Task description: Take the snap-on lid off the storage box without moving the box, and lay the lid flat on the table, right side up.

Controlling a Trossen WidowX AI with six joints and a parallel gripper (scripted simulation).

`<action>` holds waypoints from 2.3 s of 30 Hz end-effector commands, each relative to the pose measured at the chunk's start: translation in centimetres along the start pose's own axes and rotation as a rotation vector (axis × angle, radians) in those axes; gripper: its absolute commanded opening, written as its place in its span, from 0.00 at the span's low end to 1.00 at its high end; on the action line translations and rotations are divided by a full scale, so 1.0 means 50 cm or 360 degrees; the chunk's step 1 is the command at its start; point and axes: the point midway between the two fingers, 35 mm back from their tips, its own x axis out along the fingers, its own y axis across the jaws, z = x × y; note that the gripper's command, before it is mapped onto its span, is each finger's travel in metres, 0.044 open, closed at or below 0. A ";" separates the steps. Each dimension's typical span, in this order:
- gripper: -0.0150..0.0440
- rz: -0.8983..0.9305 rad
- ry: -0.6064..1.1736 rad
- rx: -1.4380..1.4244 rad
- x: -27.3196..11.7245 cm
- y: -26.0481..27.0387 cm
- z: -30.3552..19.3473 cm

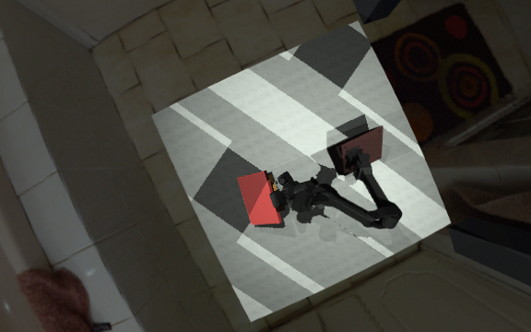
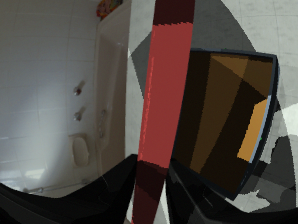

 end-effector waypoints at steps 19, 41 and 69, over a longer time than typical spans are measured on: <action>0.25 0.0013 0.0008 -0.0015 -0.006 -0.012 -0.083; 0.25 0.0013 0.0010 -0.0013 -0.015 -0.020 -0.170; 0.25 0.0013 0.0013 -0.0011 -0.027 -0.029 -0.282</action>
